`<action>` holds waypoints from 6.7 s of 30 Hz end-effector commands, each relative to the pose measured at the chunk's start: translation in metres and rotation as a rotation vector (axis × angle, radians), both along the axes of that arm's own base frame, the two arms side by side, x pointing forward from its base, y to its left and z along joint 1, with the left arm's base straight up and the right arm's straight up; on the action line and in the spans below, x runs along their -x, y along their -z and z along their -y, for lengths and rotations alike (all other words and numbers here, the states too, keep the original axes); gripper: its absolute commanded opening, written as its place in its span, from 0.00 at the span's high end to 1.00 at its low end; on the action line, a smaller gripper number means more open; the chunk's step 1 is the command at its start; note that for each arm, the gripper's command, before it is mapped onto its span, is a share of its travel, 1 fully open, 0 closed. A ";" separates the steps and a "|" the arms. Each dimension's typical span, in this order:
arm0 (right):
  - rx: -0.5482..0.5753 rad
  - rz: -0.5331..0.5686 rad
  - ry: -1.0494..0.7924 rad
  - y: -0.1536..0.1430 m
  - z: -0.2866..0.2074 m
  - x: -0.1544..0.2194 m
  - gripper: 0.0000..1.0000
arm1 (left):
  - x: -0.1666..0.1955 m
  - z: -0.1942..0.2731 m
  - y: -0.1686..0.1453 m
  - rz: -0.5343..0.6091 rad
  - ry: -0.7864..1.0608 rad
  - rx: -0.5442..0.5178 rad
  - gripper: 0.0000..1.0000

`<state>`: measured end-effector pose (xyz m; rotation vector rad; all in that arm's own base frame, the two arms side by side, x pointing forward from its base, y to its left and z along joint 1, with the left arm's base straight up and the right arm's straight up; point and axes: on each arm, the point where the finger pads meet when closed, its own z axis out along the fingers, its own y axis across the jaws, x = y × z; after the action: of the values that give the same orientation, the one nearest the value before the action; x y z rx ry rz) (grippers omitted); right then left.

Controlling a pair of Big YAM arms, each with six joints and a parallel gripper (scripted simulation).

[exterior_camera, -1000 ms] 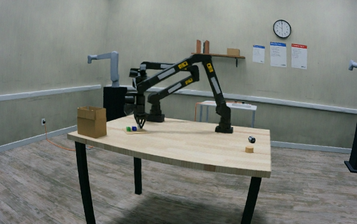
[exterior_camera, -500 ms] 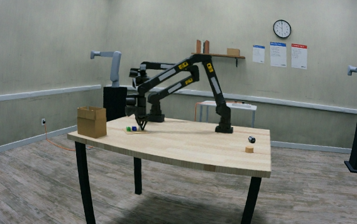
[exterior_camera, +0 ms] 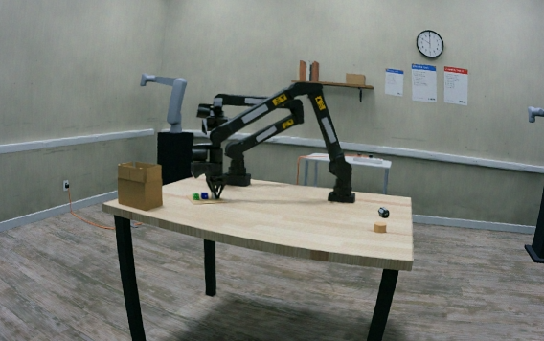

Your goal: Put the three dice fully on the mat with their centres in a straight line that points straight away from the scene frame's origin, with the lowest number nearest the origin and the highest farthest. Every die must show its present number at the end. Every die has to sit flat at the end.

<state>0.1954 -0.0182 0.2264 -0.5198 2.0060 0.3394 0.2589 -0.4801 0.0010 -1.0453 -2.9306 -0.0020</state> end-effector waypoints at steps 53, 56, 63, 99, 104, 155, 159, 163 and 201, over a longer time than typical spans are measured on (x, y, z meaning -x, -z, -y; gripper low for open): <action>0.022 0.025 -0.009 -0.012 0.004 -0.004 0.00 | -0.011 0.014 -0.080 0.028 -0.021 0.042 0.80; 0.022 0.025 -0.009 -0.012 0.004 -0.004 0.00 | -0.007 0.012 -0.067 0.023 -0.007 0.034 0.80; 0.022 0.025 -0.009 -0.012 0.004 -0.004 0.00 | -0.004 0.014 -0.051 0.017 0.001 0.022 0.80; 0.022 0.025 -0.009 -0.012 0.004 -0.004 0.00 | 0.001 0.024 -0.016 0.023 -0.001 0.035 0.80; 0.022 0.025 -0.009 -0.012 0.004 -0.004 0.00 | -0.005 0.027 -0.018 0.030 -0.007 0.048 0.80; 0.022 0.025 -0.009 -0.012 0.004 -0.004 0.00 | -0.021 0.028 -0.114 0.077 0.003 0.124 0.40; 0.022 0.025 -0.009 -0.012 0.004 -0.004 0.00 | -0.011 0.030 -0.116 0.112 0.000 0.155 0.40; 0.022 0.025 -0.009 -0.012 0.004 -0.004 0.00 | -0.010 0.029 -0.112 0.145 0.001 0.181 0.40; 0.022 0.025 -0.009 -0.012 0.004 -0.004 0.00 | -0.031 0.039 -0.115 0.534 -0.001 0.453 0.40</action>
<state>0.1954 -0.0182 0.2264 -0.5198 2.0060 0.3394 0.2781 -0.5048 0.0828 -1.2375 -3.4602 0.3780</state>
